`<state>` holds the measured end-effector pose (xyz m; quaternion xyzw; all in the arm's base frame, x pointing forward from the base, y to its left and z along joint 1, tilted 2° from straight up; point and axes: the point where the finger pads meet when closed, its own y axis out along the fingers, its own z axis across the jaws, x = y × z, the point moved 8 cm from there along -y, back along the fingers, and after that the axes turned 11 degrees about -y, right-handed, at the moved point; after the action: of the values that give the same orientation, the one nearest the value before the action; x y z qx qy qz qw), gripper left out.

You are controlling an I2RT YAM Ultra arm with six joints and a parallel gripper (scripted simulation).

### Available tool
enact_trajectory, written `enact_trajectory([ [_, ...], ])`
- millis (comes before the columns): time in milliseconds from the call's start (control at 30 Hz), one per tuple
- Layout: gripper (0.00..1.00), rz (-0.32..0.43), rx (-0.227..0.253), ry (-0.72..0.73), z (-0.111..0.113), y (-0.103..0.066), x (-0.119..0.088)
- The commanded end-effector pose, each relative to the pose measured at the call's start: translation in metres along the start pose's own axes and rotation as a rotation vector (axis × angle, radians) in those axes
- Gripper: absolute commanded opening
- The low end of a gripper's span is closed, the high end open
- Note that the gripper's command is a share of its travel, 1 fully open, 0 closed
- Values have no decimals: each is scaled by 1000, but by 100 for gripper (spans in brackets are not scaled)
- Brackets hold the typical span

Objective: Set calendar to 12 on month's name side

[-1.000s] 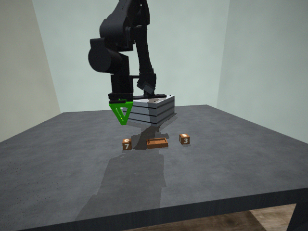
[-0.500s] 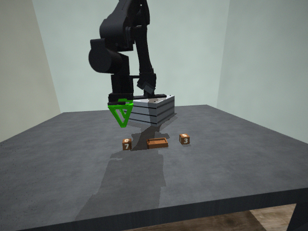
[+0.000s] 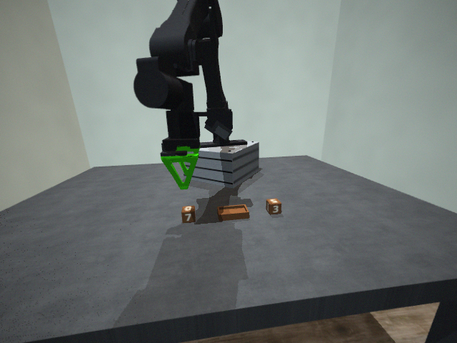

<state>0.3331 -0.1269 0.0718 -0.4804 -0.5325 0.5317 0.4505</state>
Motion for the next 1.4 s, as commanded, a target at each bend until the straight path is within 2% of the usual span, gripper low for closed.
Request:
enact_trajectory([
  [0,100,-3,-1,41,-1,-3,2],
  [167,100,-4,-1,132,-3,-3,8],
  [500,100,-5,0,482,-13,-2,30],
  [600,100,-5,0,502,-14,-2,31],
  [767,100,-6,1,723,-19,-1,46],
  [1100,100,-6,2,1036,-25,0,67],
  [1167,100,-6,2,1036,-25,0,67],
  [1367,100,-7,3,1275,-29,1,83],
])
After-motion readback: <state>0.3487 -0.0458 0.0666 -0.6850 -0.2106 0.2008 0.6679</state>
